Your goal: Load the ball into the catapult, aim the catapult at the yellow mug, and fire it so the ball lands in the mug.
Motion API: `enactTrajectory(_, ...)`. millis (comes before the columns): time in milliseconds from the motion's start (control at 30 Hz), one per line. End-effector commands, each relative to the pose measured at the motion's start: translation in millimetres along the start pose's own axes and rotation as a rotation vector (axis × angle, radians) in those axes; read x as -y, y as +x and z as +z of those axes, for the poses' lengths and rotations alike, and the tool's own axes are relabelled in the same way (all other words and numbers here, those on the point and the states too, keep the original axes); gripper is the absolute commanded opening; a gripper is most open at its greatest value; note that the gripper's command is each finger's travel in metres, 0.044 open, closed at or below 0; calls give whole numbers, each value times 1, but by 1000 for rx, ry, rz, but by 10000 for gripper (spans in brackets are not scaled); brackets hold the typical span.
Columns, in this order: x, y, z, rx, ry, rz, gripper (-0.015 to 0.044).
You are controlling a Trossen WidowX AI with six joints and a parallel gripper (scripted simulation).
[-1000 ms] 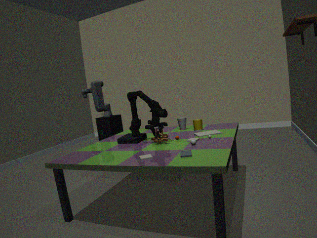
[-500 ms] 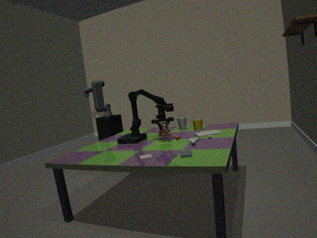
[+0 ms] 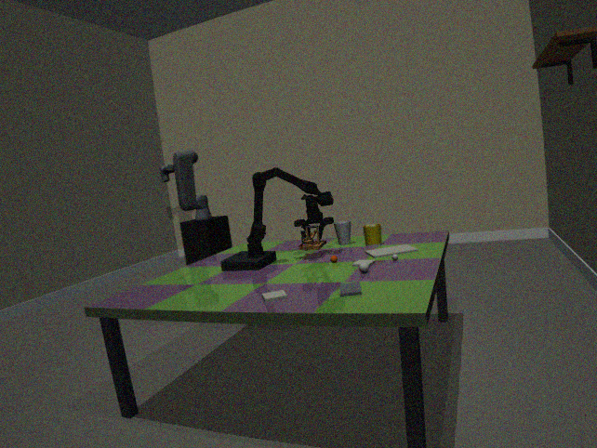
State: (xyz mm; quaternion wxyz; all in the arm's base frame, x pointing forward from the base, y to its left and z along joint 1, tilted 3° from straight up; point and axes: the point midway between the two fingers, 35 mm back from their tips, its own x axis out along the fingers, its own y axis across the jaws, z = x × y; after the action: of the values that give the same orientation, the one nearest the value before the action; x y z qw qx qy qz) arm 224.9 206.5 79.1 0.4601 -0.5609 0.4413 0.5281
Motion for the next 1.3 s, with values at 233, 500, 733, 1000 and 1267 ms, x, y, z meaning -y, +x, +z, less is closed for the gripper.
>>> enactTrajectory(233,-3,-1,29,-2,94,-8,0)
enactTrajectory(500,-2,9,29,-2,94,-8,0)
enactTrajectory(733,-2,21,29,-2,94,-8,0)
enactTrajectory(1000,-1,34,29,-2,94,-8,0)
enactTrajectory(1267,-2,47,29,-2,94,-8,0)
